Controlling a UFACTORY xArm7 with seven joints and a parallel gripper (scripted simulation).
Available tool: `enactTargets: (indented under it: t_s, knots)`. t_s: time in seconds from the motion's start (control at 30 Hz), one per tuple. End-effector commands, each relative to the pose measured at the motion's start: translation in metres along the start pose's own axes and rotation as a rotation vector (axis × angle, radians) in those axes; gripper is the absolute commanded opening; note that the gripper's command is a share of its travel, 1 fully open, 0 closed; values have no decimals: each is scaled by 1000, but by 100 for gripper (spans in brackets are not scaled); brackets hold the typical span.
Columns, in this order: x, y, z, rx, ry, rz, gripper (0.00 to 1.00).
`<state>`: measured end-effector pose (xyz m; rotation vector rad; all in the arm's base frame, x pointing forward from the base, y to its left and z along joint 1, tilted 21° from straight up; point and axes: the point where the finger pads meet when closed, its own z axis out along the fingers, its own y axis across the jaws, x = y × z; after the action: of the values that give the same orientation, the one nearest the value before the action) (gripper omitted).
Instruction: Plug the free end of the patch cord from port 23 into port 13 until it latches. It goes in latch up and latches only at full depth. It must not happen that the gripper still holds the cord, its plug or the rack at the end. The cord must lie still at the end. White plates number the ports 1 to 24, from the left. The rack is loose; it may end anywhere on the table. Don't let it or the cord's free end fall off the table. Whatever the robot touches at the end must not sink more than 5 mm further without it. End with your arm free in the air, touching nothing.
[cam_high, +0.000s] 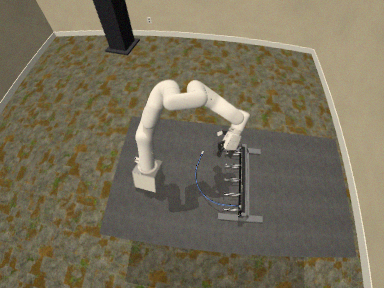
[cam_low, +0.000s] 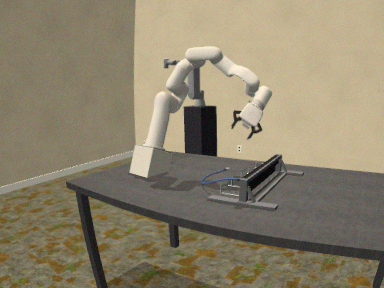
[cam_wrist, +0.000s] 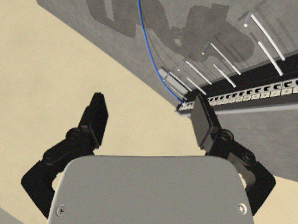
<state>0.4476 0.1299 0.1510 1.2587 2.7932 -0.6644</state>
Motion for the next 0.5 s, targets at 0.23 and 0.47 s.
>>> enactTargets:
  t_s: [0.23,0.47]
  knots:
    - [70,-5,27,-151,246,260,100]
    - [97,-6,37,-203,341,358,100]
